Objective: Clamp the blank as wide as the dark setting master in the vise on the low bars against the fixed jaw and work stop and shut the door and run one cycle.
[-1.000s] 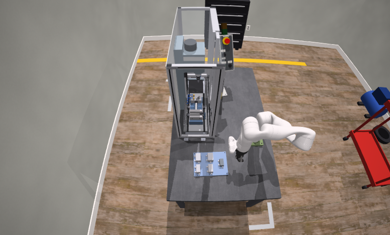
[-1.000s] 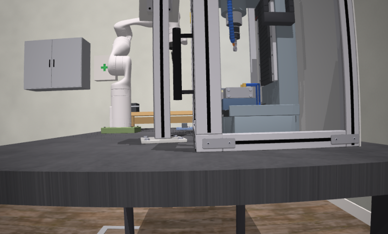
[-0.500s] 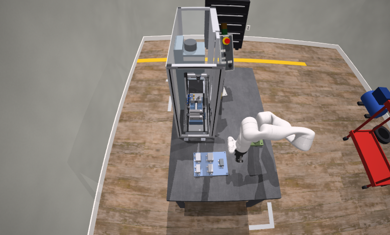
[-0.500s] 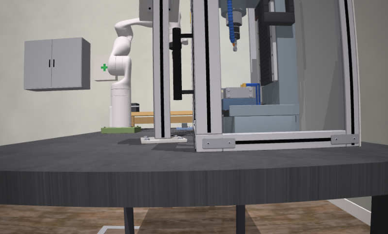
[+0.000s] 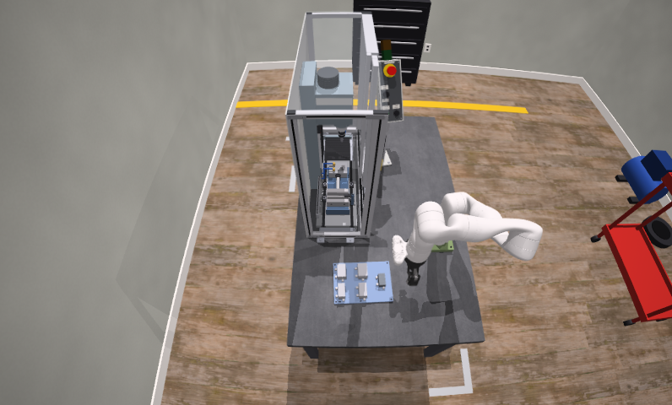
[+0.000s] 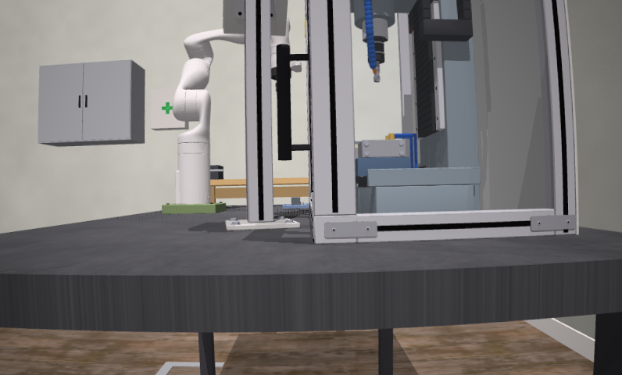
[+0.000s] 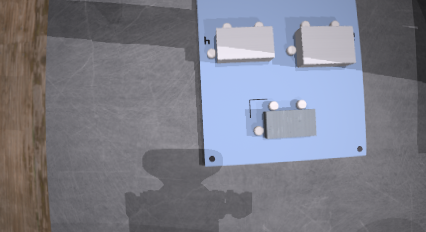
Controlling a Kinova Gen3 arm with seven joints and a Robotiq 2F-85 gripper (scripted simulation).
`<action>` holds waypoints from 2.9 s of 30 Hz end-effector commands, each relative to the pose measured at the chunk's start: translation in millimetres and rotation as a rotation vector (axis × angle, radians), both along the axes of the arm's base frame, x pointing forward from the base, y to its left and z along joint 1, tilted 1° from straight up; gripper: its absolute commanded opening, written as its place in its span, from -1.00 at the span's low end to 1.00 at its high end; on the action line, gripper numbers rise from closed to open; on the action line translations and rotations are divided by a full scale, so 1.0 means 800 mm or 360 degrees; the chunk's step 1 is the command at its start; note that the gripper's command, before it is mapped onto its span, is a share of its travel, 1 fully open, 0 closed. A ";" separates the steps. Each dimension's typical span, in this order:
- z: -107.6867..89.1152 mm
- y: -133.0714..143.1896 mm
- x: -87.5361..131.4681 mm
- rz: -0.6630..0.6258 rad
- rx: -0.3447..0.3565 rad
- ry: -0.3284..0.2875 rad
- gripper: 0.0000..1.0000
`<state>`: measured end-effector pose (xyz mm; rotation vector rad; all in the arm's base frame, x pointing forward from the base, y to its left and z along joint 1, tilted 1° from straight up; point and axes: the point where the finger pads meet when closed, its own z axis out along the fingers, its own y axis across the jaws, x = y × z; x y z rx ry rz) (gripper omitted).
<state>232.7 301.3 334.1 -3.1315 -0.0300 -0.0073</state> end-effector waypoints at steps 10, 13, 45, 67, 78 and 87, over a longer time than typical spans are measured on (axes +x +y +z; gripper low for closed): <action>0.001 0.000 0.000 0.0000 0.0002 -0.0001 1.00; 0.001 0.000 0.000 0.0073 0.0001 -0.0002 1.00; 0.001 0.000 0.000 0.0732 -0.0002 -0.0009 1.00; 0.001 0.000 0.000 0.1245 -0.0005 -0.0014 1.00; 0.001 0.000 0.000 0.1282 -0.0005 -0.0014 1.00; 0.001 0.000 0.000 0.1648 -0.0007 -0.0018 1.00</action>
